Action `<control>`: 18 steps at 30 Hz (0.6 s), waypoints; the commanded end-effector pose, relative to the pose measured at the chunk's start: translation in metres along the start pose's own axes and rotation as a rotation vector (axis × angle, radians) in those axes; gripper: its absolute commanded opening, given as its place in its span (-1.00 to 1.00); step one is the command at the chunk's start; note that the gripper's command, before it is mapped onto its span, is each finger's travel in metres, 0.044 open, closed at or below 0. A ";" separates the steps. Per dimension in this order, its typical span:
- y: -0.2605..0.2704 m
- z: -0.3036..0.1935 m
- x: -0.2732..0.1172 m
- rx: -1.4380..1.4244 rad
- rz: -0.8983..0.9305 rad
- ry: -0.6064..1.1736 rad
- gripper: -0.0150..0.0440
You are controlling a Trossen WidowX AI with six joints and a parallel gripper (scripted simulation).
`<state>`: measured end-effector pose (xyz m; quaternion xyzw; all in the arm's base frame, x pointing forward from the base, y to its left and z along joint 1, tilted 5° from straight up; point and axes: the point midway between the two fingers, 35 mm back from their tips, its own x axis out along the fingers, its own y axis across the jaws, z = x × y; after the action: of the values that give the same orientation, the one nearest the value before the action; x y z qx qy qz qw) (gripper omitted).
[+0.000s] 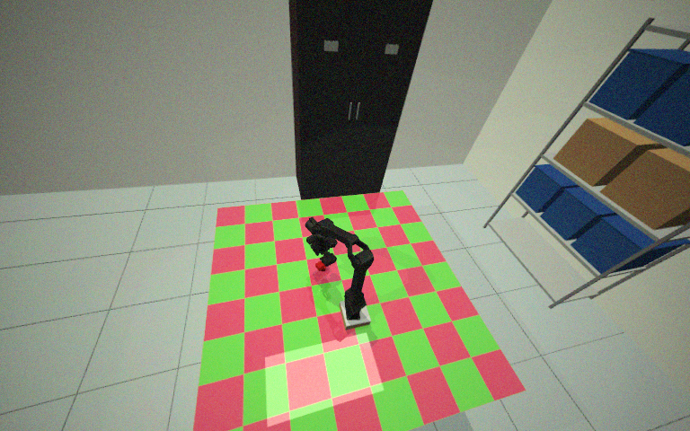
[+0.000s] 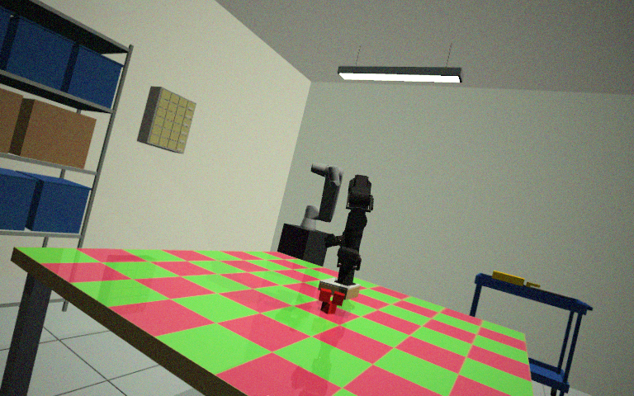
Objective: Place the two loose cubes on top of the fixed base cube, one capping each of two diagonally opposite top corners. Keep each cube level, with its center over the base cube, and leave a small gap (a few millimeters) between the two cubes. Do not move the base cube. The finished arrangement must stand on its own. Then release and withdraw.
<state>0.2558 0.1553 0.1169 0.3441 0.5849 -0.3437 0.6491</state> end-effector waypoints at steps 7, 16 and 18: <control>0.000 0.000 -0.011 0.000 0.001 0.000 0.86; 0.003 -0.082 -0.011 -0.002 0.001 0.009 0.86; 0.000 -0.102 -0.011 -0.002 0.001 0.010 0.86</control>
<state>0.2270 0.2118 0.1231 0.3497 0.5860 -0.3411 0.6465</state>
